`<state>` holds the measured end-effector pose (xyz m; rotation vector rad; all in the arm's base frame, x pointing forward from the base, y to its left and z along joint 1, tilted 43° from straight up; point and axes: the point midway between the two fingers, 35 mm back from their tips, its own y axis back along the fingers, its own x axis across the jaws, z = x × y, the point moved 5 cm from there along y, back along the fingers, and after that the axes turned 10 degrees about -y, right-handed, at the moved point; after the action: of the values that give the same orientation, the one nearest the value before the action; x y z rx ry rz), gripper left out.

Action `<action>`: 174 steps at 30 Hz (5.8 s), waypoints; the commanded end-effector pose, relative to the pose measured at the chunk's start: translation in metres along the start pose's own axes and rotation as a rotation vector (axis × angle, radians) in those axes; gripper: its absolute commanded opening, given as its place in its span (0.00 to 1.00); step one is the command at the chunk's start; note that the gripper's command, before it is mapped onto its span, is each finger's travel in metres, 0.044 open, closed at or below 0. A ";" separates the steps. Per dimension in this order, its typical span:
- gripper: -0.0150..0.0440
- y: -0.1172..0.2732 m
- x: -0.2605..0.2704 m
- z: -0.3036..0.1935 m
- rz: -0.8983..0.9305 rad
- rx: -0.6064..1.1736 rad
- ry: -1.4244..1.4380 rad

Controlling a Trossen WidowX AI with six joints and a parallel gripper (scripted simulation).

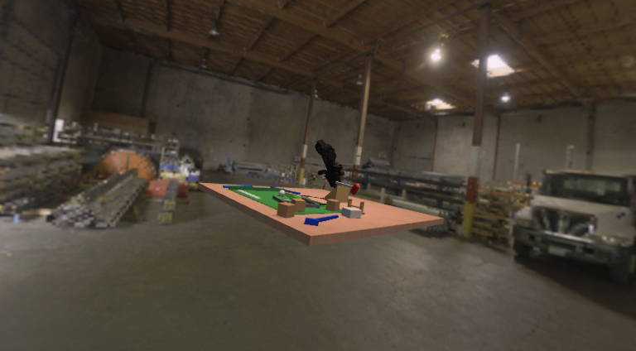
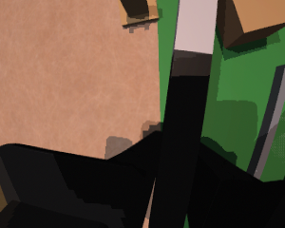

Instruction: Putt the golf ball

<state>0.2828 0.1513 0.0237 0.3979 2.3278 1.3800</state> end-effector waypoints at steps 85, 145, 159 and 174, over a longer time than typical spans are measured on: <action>0.25 0.027 -0.045 -0.330 -0.273 0.099 -1.657; 0.25 0.048 -0.032 -0.213 -0.264 0.098 -1.656; 0.25 0.043 -0.032 -0.214 -0.263 0.098 -1.655; 0.25 0.043 -0.032 -0.214 -0.263 0.098 -1.655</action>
<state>0.2097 -0.0068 0.1602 0.7959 0.9601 0.3507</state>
